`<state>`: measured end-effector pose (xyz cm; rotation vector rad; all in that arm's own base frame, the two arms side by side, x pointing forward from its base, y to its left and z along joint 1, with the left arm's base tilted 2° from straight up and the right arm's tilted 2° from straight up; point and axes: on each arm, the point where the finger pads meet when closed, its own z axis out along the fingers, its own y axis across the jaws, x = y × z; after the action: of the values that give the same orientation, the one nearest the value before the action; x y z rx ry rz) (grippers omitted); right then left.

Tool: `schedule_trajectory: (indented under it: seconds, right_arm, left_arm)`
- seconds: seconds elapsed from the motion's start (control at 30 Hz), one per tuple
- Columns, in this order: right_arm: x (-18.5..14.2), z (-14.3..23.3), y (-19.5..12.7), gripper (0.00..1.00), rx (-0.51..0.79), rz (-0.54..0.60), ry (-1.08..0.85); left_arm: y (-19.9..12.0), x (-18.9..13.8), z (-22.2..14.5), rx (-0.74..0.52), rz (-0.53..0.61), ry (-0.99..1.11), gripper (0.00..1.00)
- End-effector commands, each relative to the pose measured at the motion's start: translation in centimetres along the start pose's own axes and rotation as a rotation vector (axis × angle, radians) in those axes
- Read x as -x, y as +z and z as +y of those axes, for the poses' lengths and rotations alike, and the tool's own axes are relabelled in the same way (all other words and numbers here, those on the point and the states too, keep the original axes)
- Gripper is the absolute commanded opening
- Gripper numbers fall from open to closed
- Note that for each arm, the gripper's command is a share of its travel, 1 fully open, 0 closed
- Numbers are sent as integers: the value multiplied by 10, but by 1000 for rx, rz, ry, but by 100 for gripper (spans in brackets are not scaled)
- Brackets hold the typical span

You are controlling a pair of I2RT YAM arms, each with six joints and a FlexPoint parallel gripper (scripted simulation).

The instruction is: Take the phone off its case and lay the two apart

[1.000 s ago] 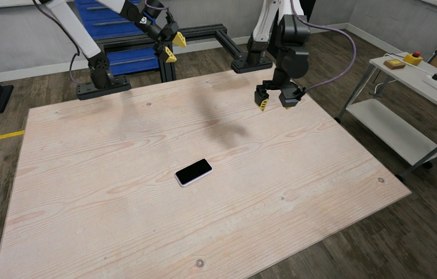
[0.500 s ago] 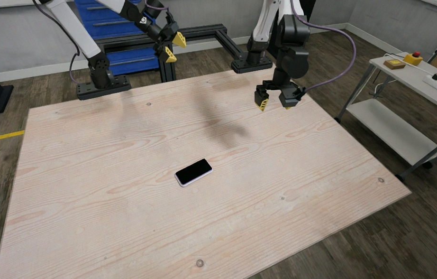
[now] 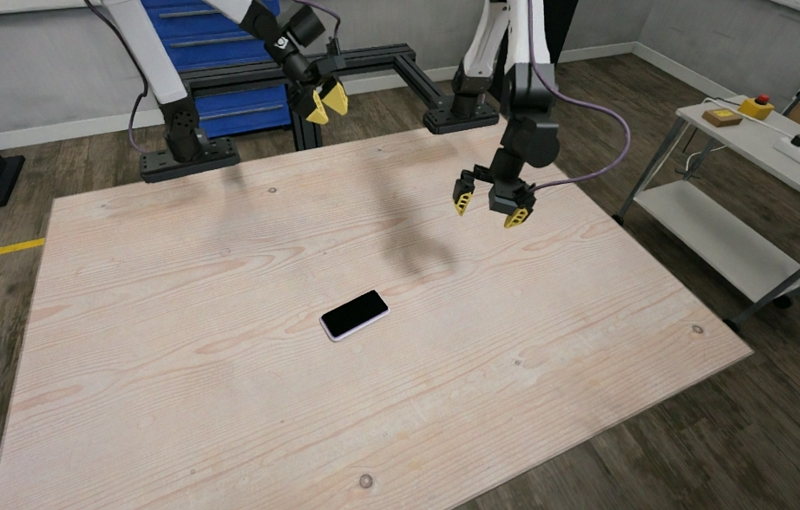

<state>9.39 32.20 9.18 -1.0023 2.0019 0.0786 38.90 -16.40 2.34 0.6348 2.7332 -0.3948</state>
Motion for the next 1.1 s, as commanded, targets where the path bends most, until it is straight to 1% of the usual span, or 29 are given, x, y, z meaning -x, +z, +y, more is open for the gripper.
schedule_trajectory:
  seconds: [0.0, 0.03, 0.1, 0.23, 0.37, 0.5, 0.57, 0.63, 0.73, 0.83, 1.0, 1.07]
  right_arm:
    - [4, -11, 6, 98, -84, 39, -149]
    - [5, -15, 12, 98, -105, 62, -191]
    - [7, -22, 27, 98, -134, 116, -266]
    - [10, -36, 58, 98, -168, 231, -405]
    - [9, -49, 97, 98, -144, 360, -528]
    - [4, -64, 140, 98, -78, 480, -634]
    - [4, -64, 140, 98, -78, 480, -634]
    - [-3, -71, 161, 98, -16, 533, -699]
    - [-18, -90, 202, 98, 92, 621, -768]
    - [-37, -111, 238, 98, 197, 679, -803]
    - [-71, -140, 285, 98, 364, 707, -821]
    - [-86, -150, 301, 98, 435, 702, -820]
  left_arm:
    - [6, 25, -9, -115, -154, 151, 100]
    - [7, 27, -12, -140, -186, 196, 100]
    - [18, 20, -15, -190, -220, 268, 100]
    - [28, 9, -22, -267, -297, 397, 100]
    - [34, -4, -29, -328, -373, 512, 100]
    - [36, -16, -36, -377, -455, 622, 100]
    - [36, -16, -36, -377, -455, 622, 100]
    - [35, -20, -40, -396, -504, 683, 100]
    - [34, -31, -45, -425, -563, 756, 100]
    - [34, -42, -48, -445, -597, 798, 100]
    - [33, -53, -51, -461, -626, 830, 100]
    - [34, -56, -50, -461, -616, 820, 100]
